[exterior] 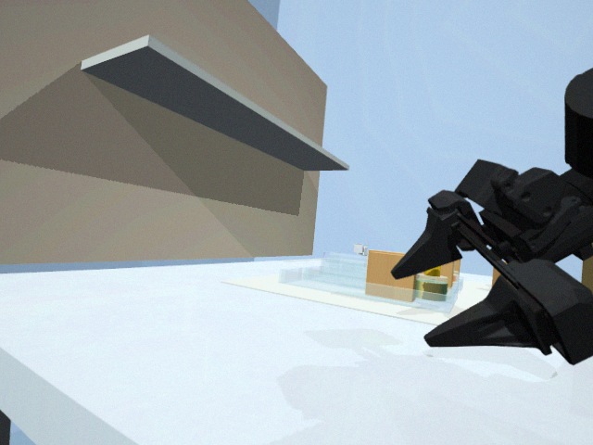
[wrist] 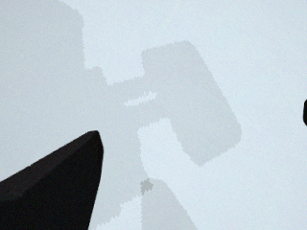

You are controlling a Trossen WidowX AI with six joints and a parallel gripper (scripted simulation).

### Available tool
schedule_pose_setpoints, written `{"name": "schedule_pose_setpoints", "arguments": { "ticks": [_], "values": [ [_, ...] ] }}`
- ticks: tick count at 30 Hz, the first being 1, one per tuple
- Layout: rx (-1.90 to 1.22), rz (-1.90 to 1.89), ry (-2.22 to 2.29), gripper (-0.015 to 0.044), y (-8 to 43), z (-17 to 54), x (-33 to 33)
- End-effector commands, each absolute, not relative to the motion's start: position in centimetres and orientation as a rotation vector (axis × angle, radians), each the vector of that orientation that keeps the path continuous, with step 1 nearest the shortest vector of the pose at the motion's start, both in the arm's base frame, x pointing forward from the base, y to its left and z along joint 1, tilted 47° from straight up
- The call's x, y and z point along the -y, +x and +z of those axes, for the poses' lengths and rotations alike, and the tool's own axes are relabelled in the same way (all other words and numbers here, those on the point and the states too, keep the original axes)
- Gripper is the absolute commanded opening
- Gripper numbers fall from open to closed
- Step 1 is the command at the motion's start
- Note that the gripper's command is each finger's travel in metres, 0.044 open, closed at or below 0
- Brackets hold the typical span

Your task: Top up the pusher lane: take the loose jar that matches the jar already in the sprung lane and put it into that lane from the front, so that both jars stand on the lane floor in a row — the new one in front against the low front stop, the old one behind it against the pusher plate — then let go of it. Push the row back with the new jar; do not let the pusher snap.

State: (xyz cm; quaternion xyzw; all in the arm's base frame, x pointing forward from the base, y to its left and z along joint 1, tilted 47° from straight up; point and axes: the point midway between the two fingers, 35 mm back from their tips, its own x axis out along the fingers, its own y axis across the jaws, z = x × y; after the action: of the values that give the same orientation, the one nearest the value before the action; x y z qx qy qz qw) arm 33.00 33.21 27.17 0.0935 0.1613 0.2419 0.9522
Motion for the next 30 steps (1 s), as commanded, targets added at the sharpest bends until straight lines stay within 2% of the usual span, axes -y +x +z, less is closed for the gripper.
{"name": "schedule_pose_setpoints", "arguments": {
  "ticks": [1,9,18,23,30],
  "values": [
    [-0.332,0.409,0.101,0.044,36.1,26.4,-29.1],
    [-0.449,0.325,-0.024,0.044,39.6,22.0,-21.9],
    [-0.616,0.222,-0.106,0.044,41.9,16.7,-10.9],
    [-0.761,0.225,-0.124,0.044,40.6,12.8,-6.9],
    [-1.048,0.289,-0.067,0.044,35.4,6.1,-1.7]
  ]
}}
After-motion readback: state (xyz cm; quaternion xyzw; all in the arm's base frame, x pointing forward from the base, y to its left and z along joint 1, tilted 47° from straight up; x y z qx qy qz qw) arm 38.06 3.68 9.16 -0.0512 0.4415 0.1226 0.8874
